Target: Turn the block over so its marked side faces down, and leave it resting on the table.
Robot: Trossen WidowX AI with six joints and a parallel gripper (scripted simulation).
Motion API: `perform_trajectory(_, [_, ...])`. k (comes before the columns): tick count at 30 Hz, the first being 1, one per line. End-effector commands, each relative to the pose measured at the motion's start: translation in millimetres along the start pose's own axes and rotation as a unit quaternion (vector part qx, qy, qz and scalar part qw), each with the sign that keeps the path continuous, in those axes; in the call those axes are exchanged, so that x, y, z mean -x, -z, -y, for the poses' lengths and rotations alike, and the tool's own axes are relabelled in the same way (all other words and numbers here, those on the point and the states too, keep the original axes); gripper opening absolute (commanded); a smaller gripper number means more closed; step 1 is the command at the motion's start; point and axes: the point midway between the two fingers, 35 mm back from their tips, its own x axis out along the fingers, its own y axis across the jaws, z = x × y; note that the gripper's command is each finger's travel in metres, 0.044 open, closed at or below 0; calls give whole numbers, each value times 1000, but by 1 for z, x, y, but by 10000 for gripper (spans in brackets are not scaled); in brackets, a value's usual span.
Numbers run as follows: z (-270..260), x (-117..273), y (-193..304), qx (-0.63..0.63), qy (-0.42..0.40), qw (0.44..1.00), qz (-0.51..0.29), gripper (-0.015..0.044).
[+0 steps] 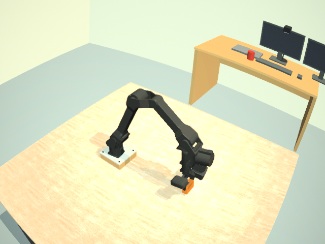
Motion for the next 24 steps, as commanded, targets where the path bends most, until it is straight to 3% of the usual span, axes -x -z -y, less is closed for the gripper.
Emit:
perform_trajectory(1, [0,2,-2,2,1,999,39,0])
perform_trajectory(24, [0,0,7,0,1,979,202,0])
